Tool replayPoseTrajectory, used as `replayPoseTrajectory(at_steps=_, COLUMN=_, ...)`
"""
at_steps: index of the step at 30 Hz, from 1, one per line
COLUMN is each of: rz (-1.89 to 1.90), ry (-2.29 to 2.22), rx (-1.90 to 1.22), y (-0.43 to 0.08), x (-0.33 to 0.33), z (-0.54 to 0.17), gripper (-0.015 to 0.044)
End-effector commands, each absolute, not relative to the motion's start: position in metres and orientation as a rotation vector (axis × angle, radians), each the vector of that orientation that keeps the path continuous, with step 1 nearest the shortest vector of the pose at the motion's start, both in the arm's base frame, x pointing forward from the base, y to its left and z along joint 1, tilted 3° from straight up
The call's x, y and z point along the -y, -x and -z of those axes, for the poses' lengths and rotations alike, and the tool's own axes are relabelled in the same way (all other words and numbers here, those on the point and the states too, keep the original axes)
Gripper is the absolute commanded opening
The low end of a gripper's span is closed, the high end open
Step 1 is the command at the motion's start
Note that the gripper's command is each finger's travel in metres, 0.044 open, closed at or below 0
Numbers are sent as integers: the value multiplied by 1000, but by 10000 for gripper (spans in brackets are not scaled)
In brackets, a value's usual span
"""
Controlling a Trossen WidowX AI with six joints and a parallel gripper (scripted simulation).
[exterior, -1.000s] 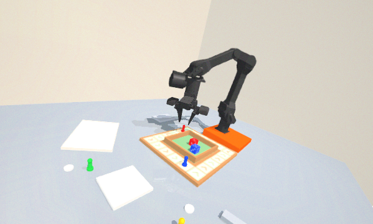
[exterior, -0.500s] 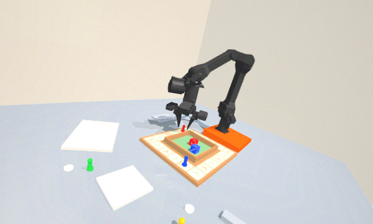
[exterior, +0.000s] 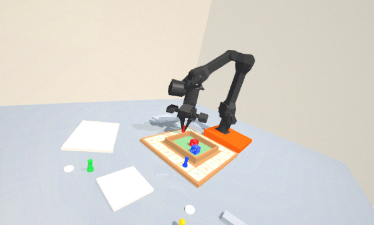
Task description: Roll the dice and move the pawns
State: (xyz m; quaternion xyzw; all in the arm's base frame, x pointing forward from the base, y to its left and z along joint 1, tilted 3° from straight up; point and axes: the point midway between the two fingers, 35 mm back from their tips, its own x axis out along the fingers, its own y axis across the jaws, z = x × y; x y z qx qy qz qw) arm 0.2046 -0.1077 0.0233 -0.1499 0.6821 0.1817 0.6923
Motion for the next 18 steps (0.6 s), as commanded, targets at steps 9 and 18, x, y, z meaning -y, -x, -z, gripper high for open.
replayPoseTrajectory(at_steps=9, rz=-405, ry=334, rx=-1525, y=-208, x=110, z=-39, gripper=0)
replayPoseTrajectory(at_steps=18, rz=-404, ry=334, rx=-1524, y=-214, x=114, z=-84, gripper=0)
